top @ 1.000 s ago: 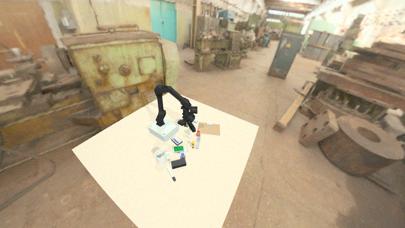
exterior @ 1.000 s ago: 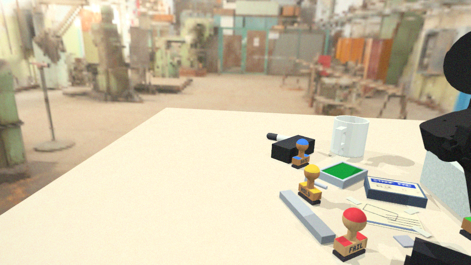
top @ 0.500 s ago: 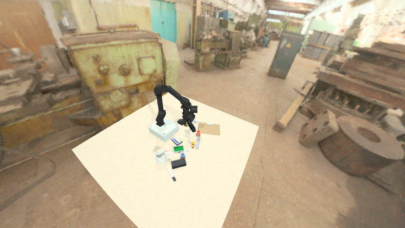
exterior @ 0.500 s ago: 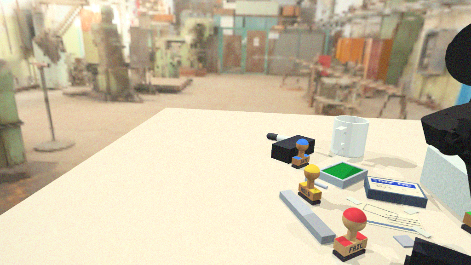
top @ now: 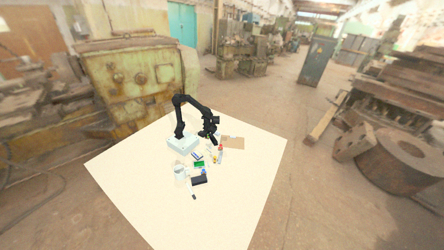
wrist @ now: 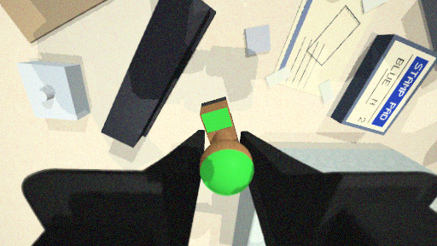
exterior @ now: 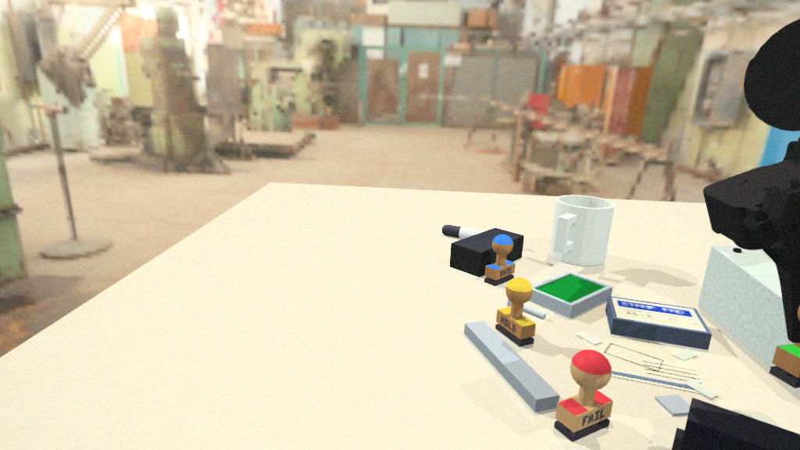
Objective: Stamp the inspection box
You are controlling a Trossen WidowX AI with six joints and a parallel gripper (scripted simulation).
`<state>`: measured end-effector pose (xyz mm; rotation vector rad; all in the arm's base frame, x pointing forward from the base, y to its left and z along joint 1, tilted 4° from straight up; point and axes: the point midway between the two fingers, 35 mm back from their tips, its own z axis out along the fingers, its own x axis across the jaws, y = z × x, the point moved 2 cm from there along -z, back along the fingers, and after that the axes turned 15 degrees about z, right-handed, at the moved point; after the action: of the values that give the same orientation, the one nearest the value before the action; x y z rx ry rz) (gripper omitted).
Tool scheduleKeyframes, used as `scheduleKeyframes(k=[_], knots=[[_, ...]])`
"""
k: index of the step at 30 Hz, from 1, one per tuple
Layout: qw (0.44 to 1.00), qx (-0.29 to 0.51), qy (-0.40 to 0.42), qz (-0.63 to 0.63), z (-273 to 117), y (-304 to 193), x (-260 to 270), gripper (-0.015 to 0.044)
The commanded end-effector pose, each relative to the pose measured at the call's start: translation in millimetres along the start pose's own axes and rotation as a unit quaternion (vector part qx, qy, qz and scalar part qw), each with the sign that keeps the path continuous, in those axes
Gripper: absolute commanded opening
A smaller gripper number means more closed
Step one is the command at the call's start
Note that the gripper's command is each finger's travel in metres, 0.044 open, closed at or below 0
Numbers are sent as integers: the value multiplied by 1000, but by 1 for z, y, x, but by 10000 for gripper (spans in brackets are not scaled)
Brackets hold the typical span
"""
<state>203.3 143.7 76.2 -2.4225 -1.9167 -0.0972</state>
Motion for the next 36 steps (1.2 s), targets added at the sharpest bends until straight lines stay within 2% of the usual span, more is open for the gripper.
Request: scheduleKeyframes(k=[1, 18, 36], knots=[[1000, 0, 3, -2, -3, 0, 1, 0], [1000, 0, 3, -2, -11, 0, 0, 0], [1000, -4, -2, -2, -15, 68, -45, 0]])
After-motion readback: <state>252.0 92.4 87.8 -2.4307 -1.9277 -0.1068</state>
